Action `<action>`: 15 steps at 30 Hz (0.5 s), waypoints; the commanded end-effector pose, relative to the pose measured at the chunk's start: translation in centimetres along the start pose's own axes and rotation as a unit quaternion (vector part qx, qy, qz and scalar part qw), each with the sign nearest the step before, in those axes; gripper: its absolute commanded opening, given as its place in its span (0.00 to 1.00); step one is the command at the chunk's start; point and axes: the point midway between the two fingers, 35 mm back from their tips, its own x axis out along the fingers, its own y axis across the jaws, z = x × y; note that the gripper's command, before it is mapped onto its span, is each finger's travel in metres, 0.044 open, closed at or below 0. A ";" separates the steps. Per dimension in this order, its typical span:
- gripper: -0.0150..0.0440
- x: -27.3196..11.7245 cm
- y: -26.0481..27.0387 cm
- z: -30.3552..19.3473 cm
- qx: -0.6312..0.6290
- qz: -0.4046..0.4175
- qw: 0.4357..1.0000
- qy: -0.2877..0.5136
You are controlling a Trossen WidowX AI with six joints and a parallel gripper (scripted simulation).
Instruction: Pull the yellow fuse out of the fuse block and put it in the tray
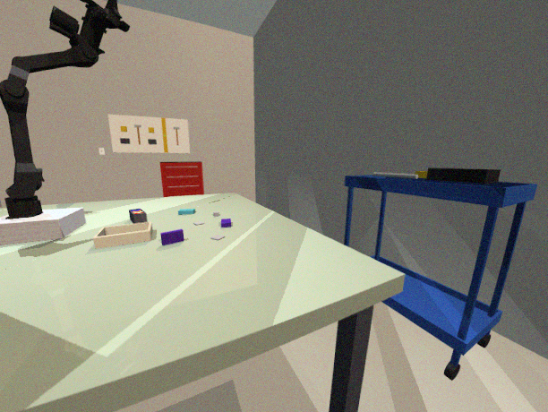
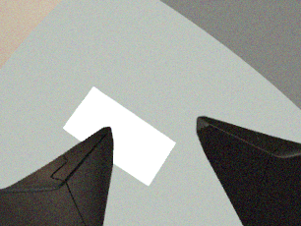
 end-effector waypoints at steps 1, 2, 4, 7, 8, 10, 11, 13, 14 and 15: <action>0.61 0.0 -0.2 0.1 -0.006 -0.004 1.000 -0.001; 0.56 -0.1 -0.9 0.5 -0.025 -0.015 1.000 -0.003; 0.47 -0.6 -3.4 2.0 -0.092 -0.058 0.994 -0.011; 0.36 -1.8 -7.3 4.9 -0.198 -0.129 0.971 -0.019; 0.36 -2.3 -8.5 5.9 -0.232 -0.153 0.960 -0.020; 0.36 -3.4 -10.8 8.1 -0.297 -0.201 0.933 -0.019; 0.36 -3.9 -11.4 9.0 -0.325 -0.217 0.920 -0.020; 0.36 -4.4 -12.1 10.0 -0.353 -0.233 0.906 -0.020; 0.36 -4.7 -12.4 10.4 -0.363 -0.242 0.900 -0.019; 0.36 -5.1 -12.9 11.0 -0.378 -0.254 0.890 -0.018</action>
